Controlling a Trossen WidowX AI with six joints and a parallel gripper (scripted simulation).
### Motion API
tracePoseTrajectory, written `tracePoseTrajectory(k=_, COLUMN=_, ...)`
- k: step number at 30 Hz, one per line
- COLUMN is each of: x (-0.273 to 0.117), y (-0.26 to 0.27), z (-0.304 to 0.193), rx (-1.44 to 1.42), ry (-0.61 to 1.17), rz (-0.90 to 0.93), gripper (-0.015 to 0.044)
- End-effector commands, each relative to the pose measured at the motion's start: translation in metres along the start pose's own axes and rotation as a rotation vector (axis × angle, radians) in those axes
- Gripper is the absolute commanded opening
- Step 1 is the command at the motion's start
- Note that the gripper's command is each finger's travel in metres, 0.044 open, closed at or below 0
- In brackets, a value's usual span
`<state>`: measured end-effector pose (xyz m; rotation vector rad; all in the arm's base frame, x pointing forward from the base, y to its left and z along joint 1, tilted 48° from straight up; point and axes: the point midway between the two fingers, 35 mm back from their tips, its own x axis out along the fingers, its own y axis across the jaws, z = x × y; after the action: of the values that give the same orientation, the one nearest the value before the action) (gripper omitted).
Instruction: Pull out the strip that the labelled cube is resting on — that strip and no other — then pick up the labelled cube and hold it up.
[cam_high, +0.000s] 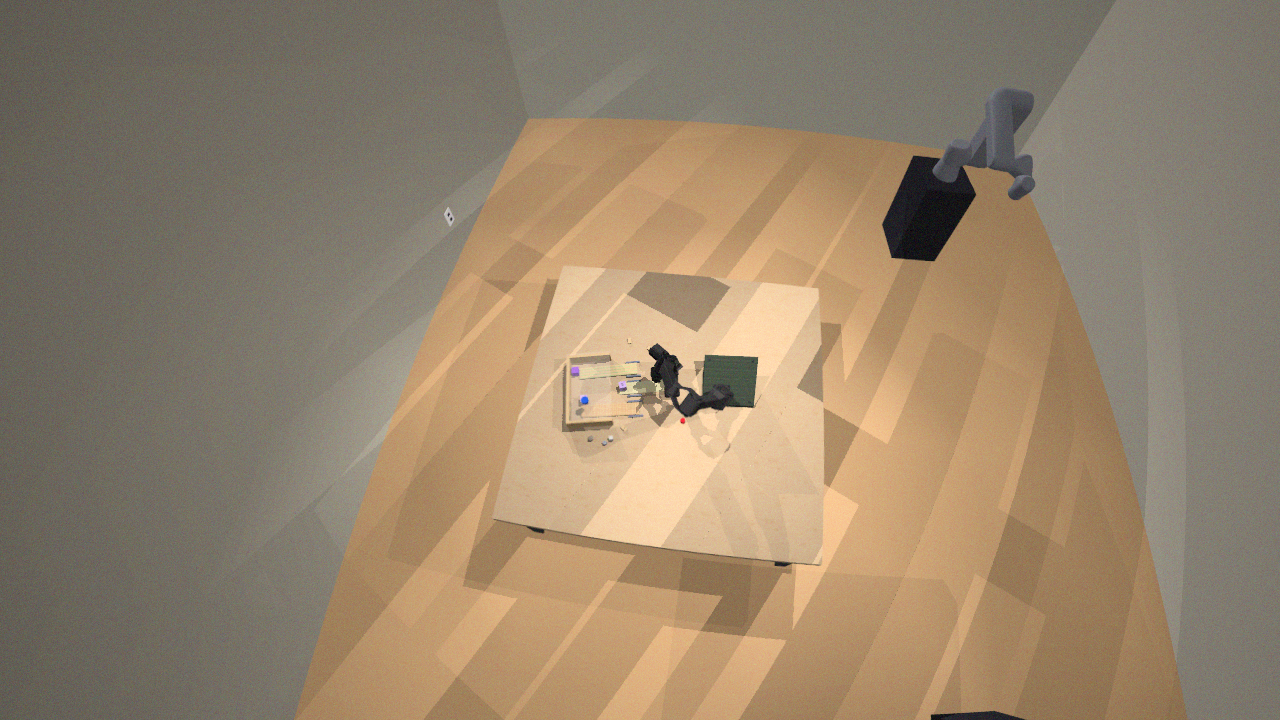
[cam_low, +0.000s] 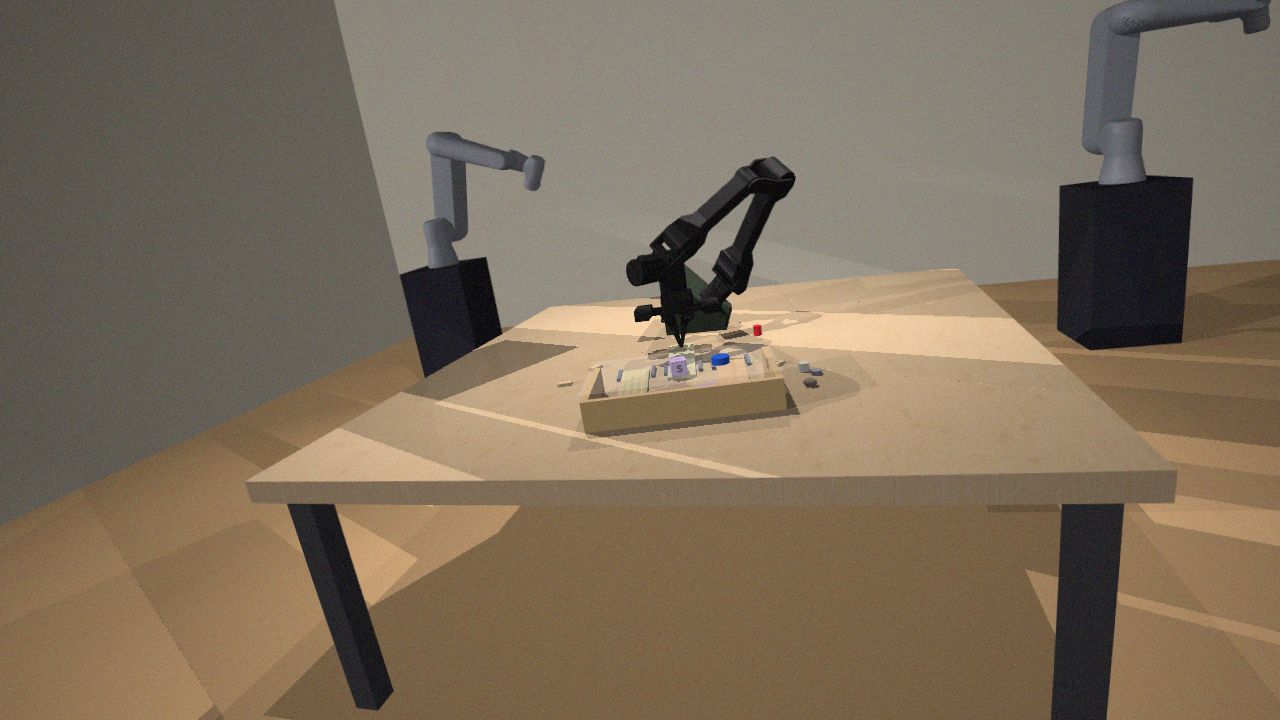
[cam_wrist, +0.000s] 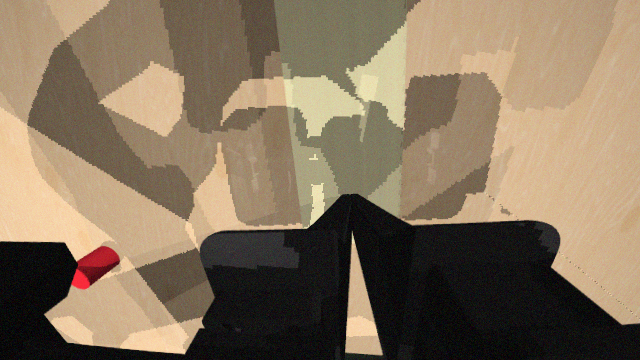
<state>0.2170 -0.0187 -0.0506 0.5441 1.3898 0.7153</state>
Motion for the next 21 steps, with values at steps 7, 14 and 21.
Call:
tracePoseTrajectory(k=7, x=-0.021, y=-0.001, z=0.002, rx=0.003, ry=0.013, rz=0.000, gripper=0.0000)
tracePoseTrajectory(k=14, x=-0.042, y=-0.001, z=0.004, rx=-0.017, ry=0.025, rz=0.003, gripper=0.0026)
tracePoseTrajectory(k=21, x=-0.041, y=-0.001, z=0.035, rx=-0.167, ry=0.024, rz=0.005, gripper=0.0210)
